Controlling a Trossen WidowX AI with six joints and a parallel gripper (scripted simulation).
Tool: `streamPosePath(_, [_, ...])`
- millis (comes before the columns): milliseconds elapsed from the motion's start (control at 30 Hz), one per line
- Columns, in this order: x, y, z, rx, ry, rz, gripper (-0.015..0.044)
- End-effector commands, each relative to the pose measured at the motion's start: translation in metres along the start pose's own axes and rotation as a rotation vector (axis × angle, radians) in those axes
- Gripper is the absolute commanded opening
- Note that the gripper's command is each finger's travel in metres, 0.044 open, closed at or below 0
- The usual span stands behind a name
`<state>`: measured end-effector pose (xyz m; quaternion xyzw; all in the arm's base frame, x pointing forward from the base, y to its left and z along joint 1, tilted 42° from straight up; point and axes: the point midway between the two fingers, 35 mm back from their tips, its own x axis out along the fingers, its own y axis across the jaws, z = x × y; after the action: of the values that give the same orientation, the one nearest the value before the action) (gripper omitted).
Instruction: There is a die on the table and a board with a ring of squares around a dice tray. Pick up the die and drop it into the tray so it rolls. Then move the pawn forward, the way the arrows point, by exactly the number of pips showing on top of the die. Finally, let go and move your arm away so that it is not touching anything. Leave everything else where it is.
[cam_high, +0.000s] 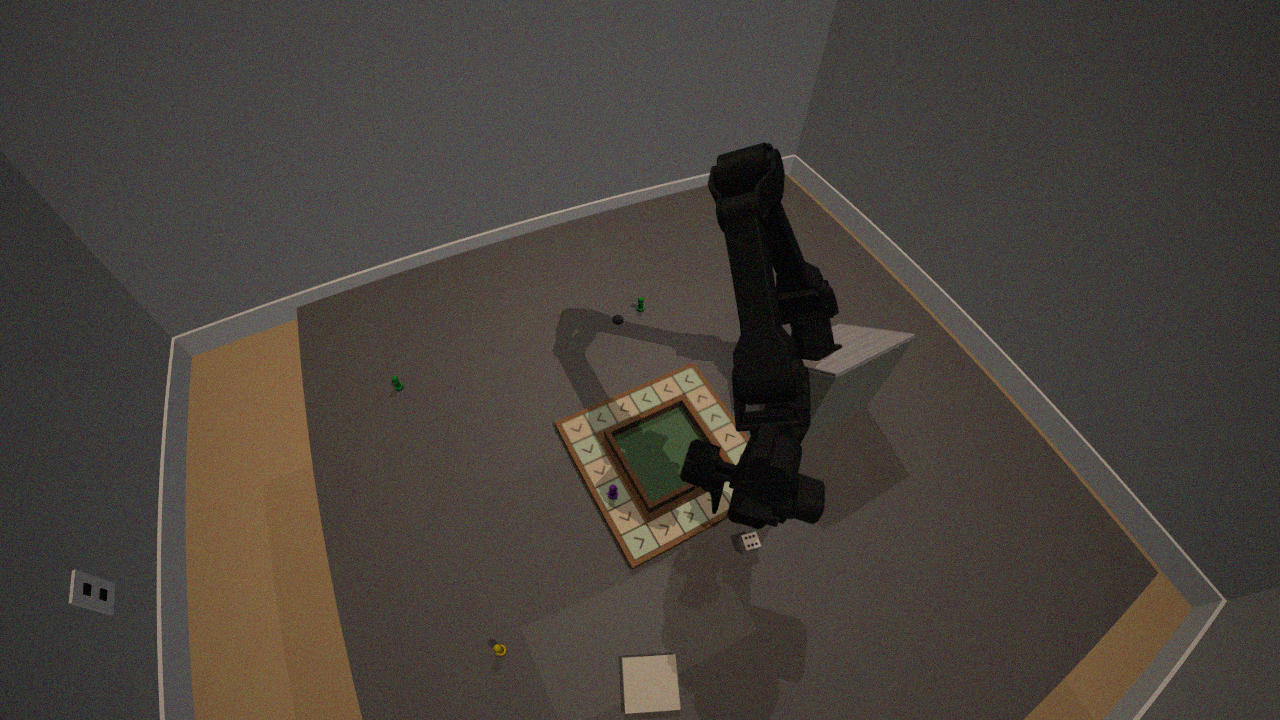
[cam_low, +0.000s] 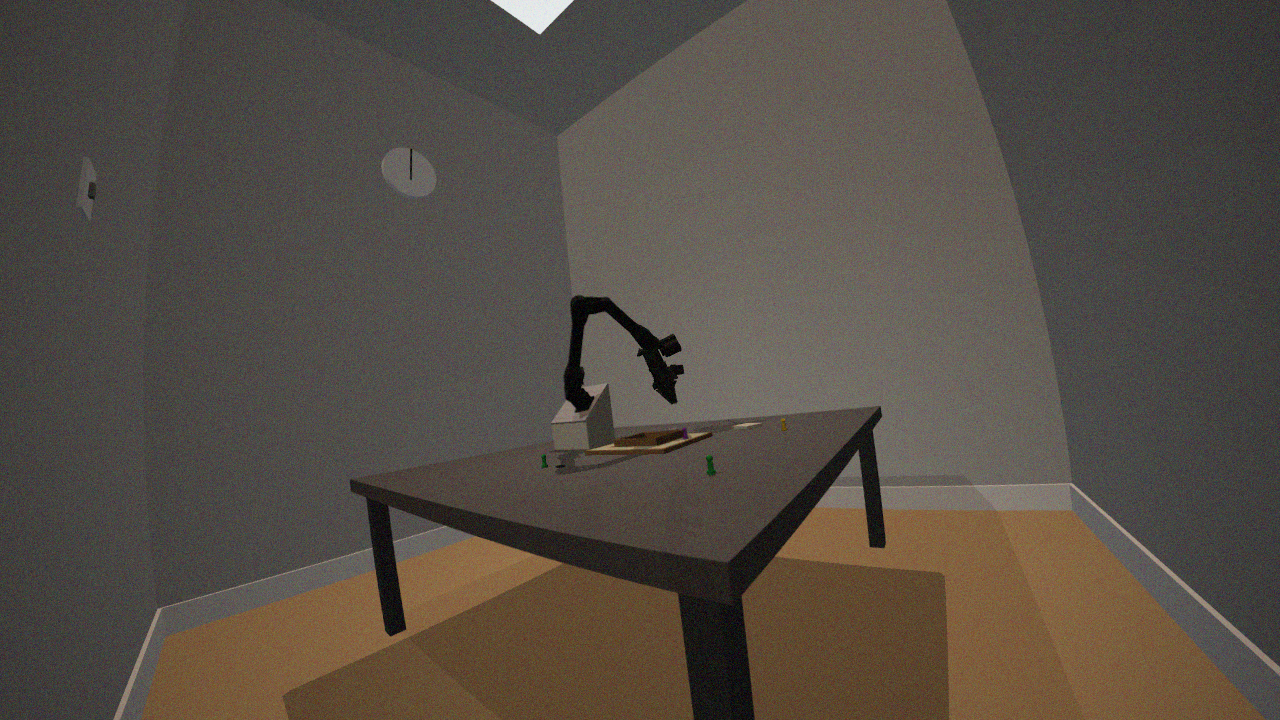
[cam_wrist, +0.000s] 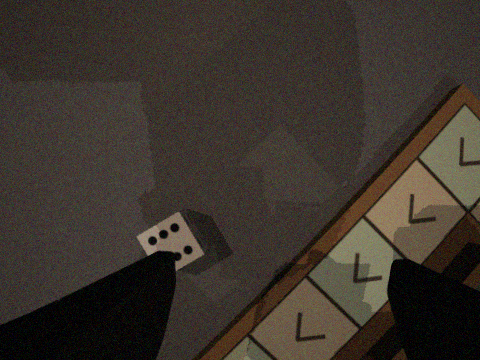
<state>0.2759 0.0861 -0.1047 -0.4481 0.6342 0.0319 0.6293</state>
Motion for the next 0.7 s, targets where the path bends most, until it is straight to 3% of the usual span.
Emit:
streamPosePath(0, [0.041,0.035,-0.005,0.700,0.235,-0.030,0.0275])
streamPosePath(233, [0.053,0.044,-0.012,0.985,0.299,-0.095,0.0275])
streamPosePath(667, [0.053,0.045,-0.013,1.001,0.302,-0.100,0.0275])
